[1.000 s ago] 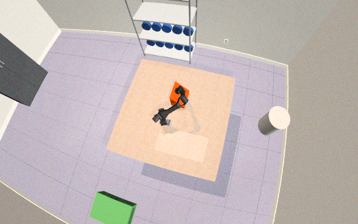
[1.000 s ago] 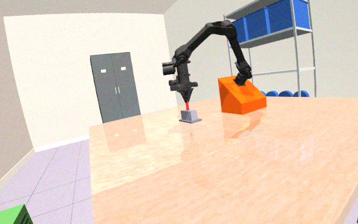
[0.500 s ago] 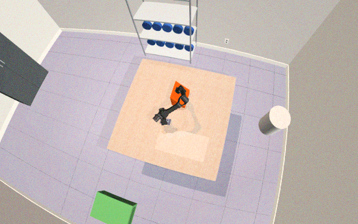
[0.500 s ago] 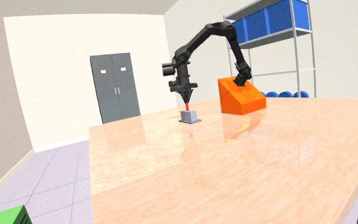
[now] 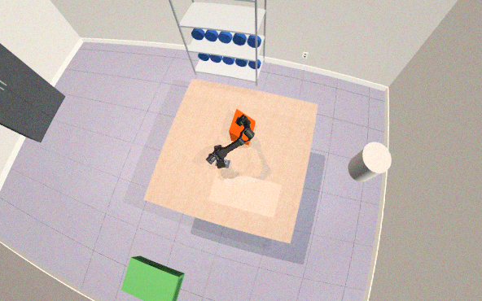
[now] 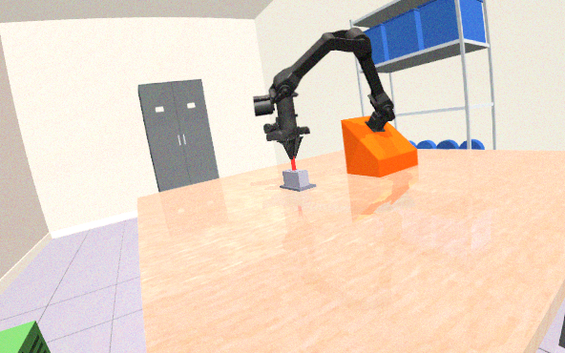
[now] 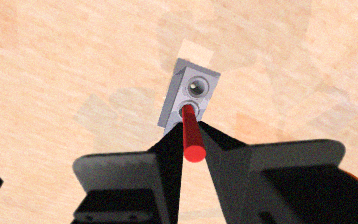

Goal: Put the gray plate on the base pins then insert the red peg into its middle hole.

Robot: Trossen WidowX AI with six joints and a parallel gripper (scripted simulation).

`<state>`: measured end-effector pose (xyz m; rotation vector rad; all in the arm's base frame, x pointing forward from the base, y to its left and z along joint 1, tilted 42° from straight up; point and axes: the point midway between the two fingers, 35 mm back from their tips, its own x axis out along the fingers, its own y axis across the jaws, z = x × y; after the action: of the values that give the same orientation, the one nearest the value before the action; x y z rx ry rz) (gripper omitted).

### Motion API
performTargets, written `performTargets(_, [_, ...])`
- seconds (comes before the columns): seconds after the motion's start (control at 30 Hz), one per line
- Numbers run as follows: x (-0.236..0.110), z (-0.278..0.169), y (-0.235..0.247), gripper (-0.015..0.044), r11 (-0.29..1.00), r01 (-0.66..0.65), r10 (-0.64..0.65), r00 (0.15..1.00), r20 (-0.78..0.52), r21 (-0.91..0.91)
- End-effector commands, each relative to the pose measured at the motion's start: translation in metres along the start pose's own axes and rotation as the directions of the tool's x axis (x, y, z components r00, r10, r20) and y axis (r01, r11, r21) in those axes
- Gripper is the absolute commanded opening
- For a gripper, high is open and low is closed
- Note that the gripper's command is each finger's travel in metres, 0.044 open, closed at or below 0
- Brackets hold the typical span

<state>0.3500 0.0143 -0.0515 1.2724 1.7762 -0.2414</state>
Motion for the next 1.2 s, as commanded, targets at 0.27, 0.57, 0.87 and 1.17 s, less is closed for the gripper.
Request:
performTargets(0.27, [0.001, 0.0003, 0.0001, 0.0, 1.0, 0.0, 0.0, 1.0, 0.0, -0.001])
performTargets(0.57, [0.001, 0.0003, 0.0001, 0.0105, 1.0, 0.0, 0.0, 1.0, 0.0, -0.001])
performTargets(0.87, [0.001, 0.0003, 0.0001, 0.015, 1.0, 0.0, 0.0, 1.0, 0.0, -0.001])
performTargets(1.17, [-0.004, 0.0009, 0.0, 0.015, 1.0, -0.001, 0.001, 1.0, -0.004, 0.005])
